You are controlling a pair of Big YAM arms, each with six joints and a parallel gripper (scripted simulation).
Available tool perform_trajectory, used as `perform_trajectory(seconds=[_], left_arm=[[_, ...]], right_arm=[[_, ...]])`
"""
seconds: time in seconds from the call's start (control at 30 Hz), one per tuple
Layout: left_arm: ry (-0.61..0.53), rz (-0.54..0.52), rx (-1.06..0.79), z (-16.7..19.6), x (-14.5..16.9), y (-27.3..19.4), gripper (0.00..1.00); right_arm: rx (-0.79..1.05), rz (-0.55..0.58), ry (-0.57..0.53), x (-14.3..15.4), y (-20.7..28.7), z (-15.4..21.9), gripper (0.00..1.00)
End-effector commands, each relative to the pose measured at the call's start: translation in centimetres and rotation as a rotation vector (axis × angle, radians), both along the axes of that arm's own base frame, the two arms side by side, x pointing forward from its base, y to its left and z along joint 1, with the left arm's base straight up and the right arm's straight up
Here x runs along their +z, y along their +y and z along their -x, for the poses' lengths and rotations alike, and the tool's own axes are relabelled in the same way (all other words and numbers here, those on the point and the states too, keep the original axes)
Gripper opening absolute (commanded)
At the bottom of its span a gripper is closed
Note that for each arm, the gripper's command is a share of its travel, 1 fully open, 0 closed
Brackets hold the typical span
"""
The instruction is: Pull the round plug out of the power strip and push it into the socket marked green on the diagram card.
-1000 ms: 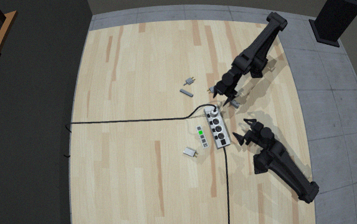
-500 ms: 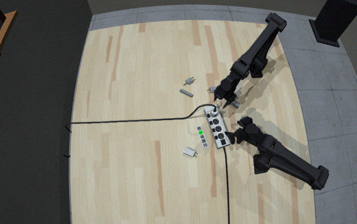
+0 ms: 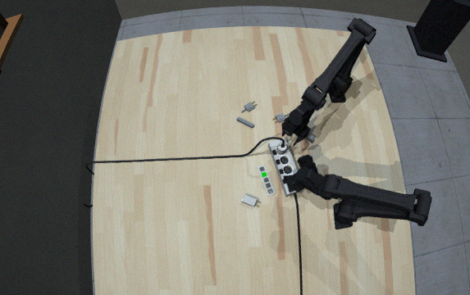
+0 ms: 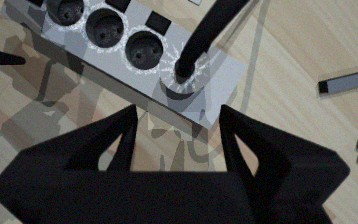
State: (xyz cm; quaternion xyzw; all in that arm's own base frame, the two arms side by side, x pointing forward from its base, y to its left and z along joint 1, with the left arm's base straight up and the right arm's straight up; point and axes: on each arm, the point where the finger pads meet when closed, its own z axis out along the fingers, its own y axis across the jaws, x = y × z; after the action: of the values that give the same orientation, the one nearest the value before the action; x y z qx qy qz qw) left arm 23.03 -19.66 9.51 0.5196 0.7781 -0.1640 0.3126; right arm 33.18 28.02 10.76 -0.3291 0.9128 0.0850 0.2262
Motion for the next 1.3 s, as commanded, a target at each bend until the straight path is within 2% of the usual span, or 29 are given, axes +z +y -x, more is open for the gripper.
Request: perform_trajectory(seconds=[0.0, 0.4, 0.43, 0.53, 0.67, 0.77, 1.27], left_arm=[[-0.047, 0.001, -0.144, -3.4, 0.6, -2.0, 1.00], [0.044, 0.016, -0.190, -2.6, -2.3, -2.9, 1.00], [0.055, 0.010, -0.193, -2.1, -3.0, -2.8, 1.00], [0.055, 0.007, -0.192, -2.1, -3.4, -3.1, 1.00], [0.061, 0.010, -0.183, -2.2, -3.9, -3.4, 1.00], [0.040, 0.020, -0.184, -3.3, -3.2, -4.3, 1.00], [0.041, 0.021, -0.184, -4.1, -4.6, -5.8, 1.00]], right_arm=[[-0.002, -0.019, -0.040, 0.5, 0.1, -1.3, 0.63], [-0.002, -0.024, -0.045, 0.7, 0.0, -1.2, 0.63], [-0.002, -0.034, -0.051, 1.6, 0.7, -1.4, 0.63], [-0.003, -0.016, -0.036, -0.1, 0.1, -1.6, 0.63], [-0.003, -0.028, -0.049, 0.2, 0.8, -2.4, 0.63], [-0.003, -0.028, -0.049, -0.2, 0.9, -2.6, 0.63], [0.001, -0.028, -0.048, -2.0, 1.7, -3.2, 0.63]])
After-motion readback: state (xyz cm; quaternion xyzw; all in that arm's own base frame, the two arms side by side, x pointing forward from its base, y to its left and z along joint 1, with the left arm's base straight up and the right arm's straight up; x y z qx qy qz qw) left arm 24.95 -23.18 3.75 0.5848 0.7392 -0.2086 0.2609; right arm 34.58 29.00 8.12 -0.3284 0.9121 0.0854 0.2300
